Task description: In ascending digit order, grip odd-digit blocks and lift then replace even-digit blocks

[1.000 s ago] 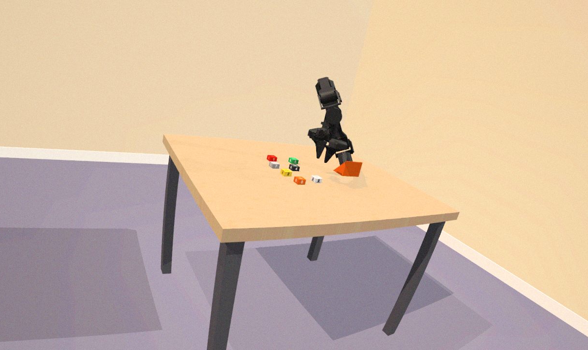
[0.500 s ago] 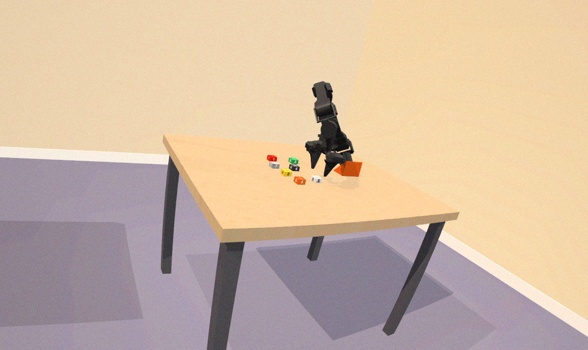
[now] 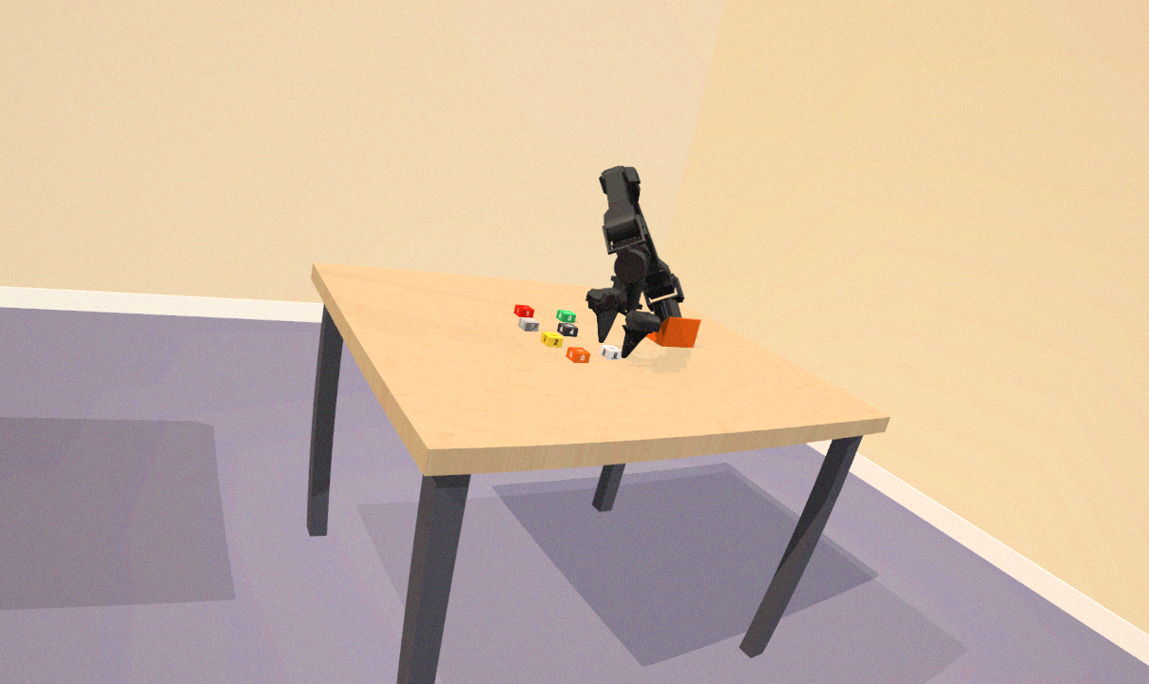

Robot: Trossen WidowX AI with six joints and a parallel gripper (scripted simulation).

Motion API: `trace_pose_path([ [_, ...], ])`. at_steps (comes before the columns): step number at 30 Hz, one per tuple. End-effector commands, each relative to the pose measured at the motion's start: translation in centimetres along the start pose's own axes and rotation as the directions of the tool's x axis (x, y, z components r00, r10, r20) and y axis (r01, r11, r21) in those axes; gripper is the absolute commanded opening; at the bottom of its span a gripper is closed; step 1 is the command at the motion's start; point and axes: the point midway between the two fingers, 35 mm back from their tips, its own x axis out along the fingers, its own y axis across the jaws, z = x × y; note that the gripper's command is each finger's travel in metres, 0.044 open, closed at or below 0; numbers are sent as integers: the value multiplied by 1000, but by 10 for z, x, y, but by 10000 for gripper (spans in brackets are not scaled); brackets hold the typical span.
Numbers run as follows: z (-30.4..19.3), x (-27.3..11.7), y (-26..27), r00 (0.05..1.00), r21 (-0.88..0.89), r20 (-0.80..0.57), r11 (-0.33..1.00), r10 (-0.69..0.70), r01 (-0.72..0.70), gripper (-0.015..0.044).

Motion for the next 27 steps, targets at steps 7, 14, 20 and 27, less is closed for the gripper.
trace_pose_path([
  [7, -1, 7, -1, 1000, -9, -5, 1000, -9, 9, 242],
  [14, -1, 7, -1, 1000, -9, -5, 1000, -9, 9, 120],
  [20, -1, 7, -1, 1000, -9, -5, 1000, -9, 9, 120],
  [27, -1, 7, -1, 1000, -9, -5, 1000, -9, 9, 120],
])
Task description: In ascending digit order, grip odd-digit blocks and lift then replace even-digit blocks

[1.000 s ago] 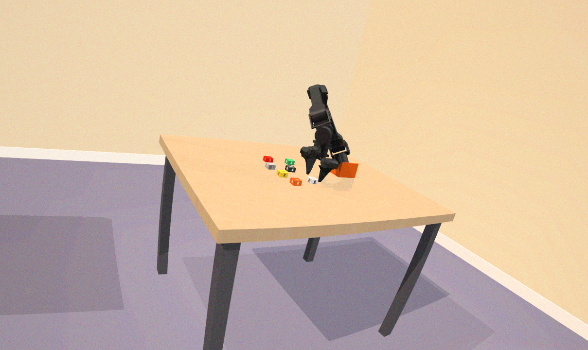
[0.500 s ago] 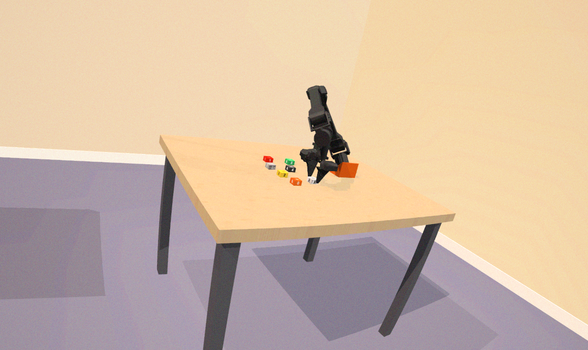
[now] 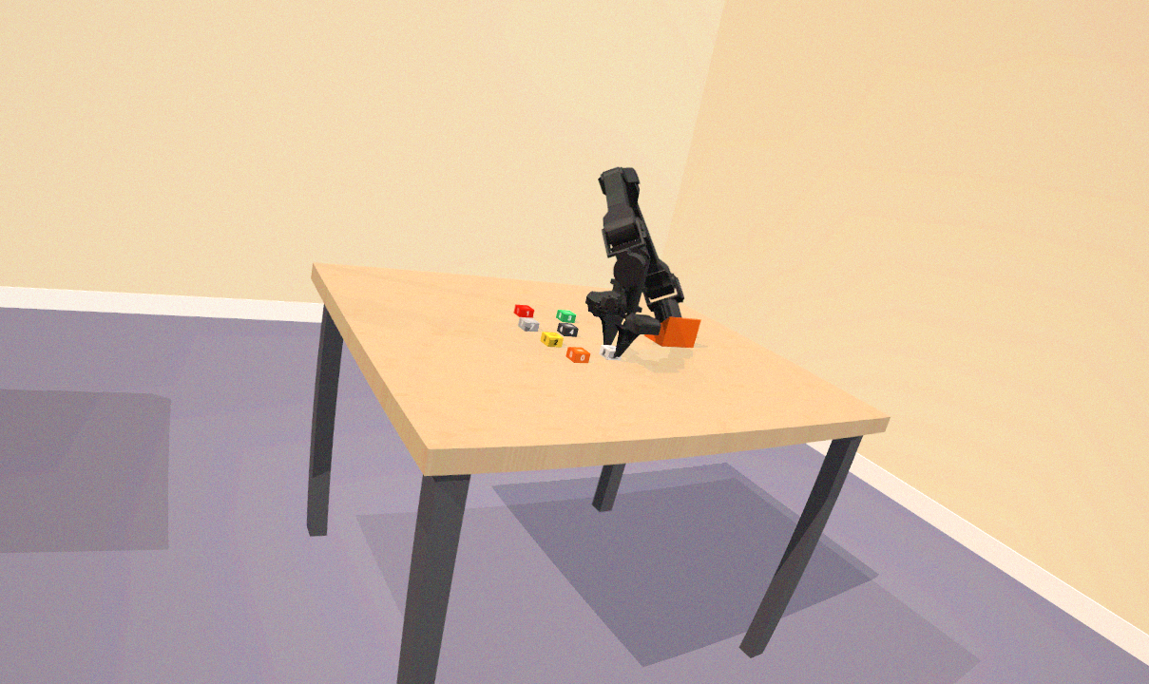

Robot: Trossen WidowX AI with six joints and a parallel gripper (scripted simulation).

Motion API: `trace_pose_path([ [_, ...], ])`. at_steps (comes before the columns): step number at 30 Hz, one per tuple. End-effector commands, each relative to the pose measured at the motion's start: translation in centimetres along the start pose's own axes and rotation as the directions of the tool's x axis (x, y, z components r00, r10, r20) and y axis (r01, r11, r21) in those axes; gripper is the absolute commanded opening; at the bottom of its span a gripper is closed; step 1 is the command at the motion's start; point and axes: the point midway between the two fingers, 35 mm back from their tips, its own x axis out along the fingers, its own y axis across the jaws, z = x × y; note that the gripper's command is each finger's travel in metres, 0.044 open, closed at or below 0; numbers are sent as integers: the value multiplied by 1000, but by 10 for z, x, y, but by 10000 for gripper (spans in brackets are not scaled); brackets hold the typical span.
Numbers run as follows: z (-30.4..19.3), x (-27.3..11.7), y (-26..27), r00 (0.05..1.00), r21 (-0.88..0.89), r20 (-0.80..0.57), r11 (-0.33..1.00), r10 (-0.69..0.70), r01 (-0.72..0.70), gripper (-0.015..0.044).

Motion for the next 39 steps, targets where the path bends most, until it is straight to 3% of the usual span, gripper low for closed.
trace_pose_path([
  [1, 0, 1, 0, 1000, -6, 2, 1000, -3, 3, 120],
  [19, 0, 1, 0, 1000, -6, 2, 1000, -3, 3, 120],
  [30, 0, 1, 0, 1000, -6, 2, 1000, -3, 3, 400],
  [39, 0, -36, 0, 1000, -6, 1, 1000, -2, 2, 400],
])
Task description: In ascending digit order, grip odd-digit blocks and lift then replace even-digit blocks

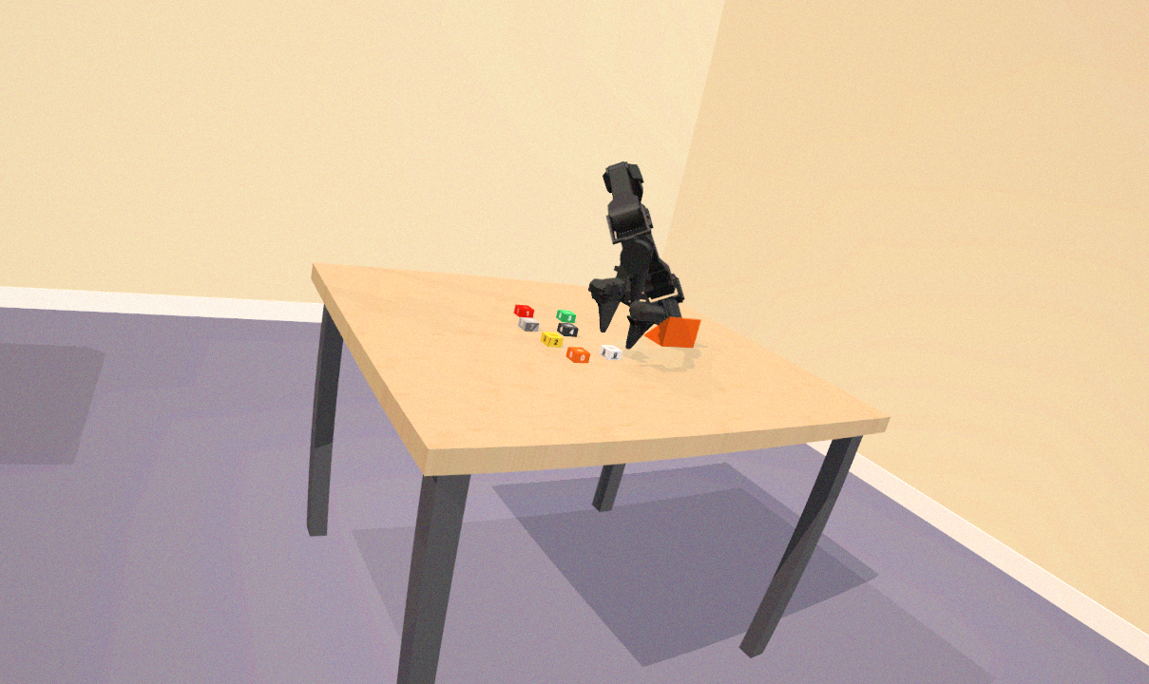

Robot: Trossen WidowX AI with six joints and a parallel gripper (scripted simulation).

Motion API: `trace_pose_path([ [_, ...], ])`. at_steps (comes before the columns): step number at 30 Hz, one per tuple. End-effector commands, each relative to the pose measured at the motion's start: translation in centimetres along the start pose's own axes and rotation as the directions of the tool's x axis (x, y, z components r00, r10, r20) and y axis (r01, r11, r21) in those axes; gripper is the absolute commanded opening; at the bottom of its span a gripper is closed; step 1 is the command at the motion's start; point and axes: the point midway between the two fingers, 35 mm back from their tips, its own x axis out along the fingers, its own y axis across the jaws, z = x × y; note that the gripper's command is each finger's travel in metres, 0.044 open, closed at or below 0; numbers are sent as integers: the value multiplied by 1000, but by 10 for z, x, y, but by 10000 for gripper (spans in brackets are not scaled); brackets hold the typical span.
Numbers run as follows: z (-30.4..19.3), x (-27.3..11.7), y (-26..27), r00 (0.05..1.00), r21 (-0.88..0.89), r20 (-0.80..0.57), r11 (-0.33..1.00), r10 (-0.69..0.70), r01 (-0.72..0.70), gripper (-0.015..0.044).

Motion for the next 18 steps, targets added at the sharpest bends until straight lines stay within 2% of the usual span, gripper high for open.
trace_pose_path([
  [1, 0, -9, -1, 1000, 9, -3, 1000, 4, -4, 400],
  [4, 3, -21, 11, 1000, 9, -2, 1000, 7, -7, 400],
  [13, -2, -87, 80, 1000, 9, -3, 1000, 12, -12, 400],
  [18, -4, -92, 85, 1000, 9, -3, 1000, 12, -12, 400],
])
